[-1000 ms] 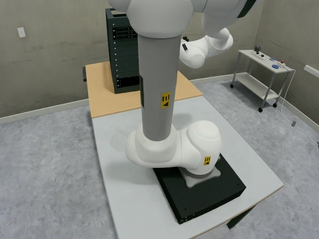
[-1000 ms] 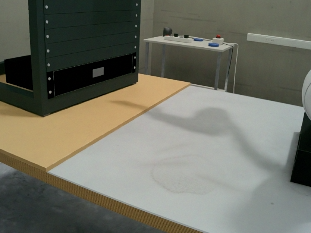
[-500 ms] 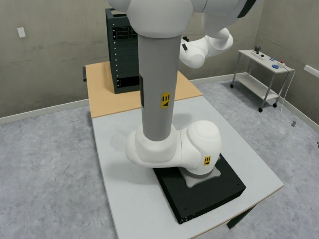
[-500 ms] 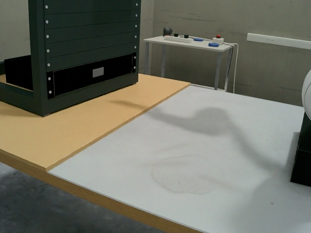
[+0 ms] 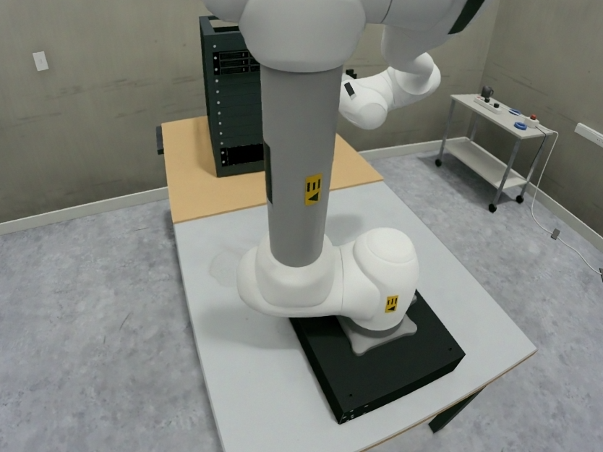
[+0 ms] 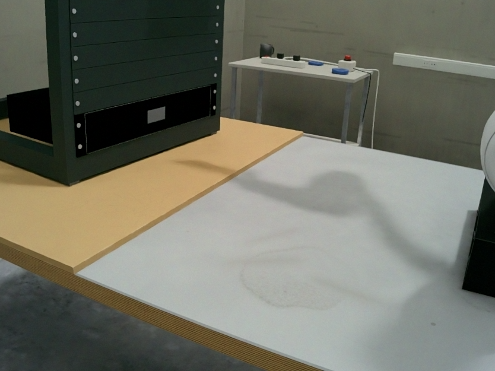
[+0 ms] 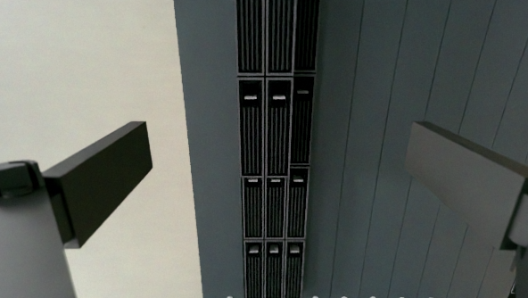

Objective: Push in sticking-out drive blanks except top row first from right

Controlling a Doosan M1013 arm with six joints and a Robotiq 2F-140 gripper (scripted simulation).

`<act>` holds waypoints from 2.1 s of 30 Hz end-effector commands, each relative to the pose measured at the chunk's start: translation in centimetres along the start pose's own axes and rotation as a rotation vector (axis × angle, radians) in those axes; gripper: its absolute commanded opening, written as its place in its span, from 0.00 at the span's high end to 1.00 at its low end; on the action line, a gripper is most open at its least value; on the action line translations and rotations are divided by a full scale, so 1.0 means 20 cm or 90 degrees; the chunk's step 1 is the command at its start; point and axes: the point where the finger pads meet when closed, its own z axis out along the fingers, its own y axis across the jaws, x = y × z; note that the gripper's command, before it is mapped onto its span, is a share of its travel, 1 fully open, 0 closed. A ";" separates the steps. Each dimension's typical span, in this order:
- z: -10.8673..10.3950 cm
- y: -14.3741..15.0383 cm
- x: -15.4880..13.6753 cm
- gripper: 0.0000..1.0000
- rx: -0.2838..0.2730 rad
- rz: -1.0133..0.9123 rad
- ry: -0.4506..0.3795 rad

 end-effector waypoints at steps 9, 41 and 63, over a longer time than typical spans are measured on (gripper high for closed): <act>0.00 0.00 0.00 0.90 0.001 0.000 0.000; 0.00 0.00 0.00 0.90 0.001 0.000 0.000; 0.31 0.03 -0.16 0.90 0.001 0.000 0.000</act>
